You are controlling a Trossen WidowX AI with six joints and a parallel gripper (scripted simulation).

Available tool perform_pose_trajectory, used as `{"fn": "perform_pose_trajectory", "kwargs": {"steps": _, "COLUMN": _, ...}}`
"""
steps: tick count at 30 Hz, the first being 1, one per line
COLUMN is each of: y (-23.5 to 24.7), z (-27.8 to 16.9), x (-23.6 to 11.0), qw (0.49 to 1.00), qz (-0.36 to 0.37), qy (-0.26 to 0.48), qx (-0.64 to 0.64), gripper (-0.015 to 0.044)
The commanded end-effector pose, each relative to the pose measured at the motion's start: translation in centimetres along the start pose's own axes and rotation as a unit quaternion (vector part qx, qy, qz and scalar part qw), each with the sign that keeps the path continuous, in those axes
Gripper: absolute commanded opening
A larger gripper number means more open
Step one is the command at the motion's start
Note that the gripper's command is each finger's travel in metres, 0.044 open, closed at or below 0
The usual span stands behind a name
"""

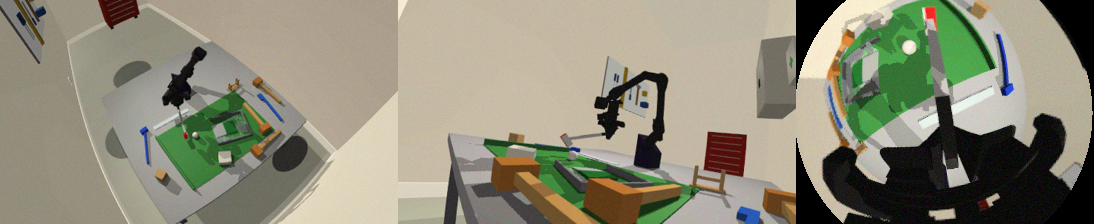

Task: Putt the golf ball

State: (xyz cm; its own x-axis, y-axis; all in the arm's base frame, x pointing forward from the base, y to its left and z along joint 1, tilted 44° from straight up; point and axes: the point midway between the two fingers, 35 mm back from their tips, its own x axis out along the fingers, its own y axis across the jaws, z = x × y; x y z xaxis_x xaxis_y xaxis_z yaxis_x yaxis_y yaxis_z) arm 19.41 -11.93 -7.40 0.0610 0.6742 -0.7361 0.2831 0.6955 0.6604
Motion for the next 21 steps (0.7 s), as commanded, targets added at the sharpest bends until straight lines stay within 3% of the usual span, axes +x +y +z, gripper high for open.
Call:
{"fn": "perform_pose_trajectory", "kwargs": {"steps": 1, "y": 0.2, "z": -0.3, "x": 1.5, "qw": 1.0, "qz": 0.007, "qy": 0.002, "qx": 0.007, "gripper": 0.0}}
{"fn": "perform_pose_trajectory", "kwargs": {"steps": 21, "y": 0.2, "z": -0.3, "x": 4.2, "qw": 1.0, "qz": 0.007, "qy": 0.002, "qx": 0.006, "gripper": 0.0}}
